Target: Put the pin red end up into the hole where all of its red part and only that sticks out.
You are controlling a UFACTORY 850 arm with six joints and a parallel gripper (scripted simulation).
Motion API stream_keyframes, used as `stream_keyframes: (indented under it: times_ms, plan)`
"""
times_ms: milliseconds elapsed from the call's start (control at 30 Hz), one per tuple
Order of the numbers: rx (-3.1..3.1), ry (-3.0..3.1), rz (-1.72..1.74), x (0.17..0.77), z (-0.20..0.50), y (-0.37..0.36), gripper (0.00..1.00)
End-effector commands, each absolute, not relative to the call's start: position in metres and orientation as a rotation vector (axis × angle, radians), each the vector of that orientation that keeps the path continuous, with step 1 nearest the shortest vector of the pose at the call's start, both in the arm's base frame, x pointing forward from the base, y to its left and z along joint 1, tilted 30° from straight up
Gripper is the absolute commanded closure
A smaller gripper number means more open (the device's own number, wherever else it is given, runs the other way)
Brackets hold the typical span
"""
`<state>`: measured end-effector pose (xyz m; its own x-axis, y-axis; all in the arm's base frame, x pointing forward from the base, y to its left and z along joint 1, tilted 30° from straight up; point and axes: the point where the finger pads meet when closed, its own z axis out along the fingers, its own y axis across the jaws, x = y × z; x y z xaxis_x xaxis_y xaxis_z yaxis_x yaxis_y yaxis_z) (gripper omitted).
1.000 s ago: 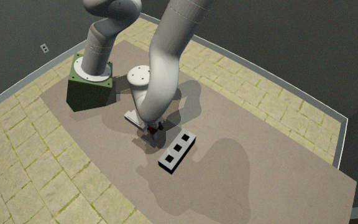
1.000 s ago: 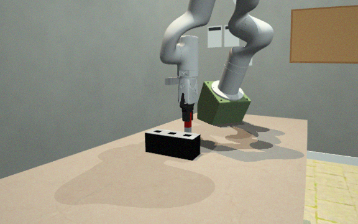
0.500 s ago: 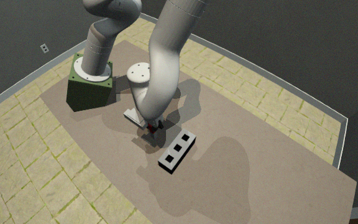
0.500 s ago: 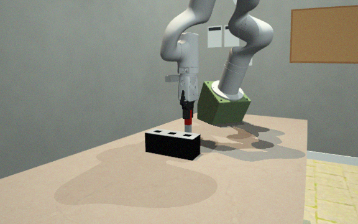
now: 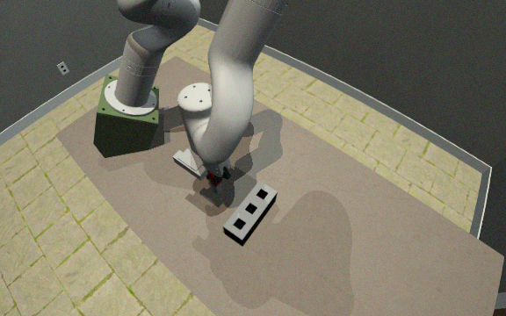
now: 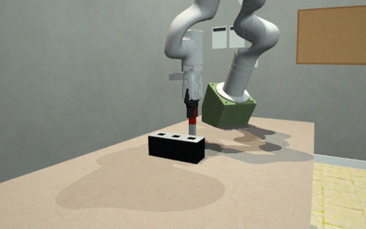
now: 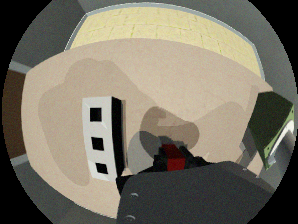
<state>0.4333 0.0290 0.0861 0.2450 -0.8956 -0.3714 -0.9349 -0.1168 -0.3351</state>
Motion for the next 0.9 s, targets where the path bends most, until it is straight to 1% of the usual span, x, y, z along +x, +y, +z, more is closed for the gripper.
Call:
stream_keyframes:
  times_ms: [0,167,200,733,767,867]
  plan:
    - [-2.025,1.664,0.104,0.433,0.087,0.028,1.00]
    - [-2.025,1.664,0.104,0.433,0.087,0.028,1.00]
    - [-2.026,1.663,0.103,0.430,0.100,0.022,1.00]
    - [-2.026,1.663,0.103,0.430,0.100,0.022,1.00]
    - [-2.026,1.663,0.103,0.412,0.161,-0.008,1.00]
    - [-2.026,1.663,0.103,0.410,0.164,-0.010,1.00]
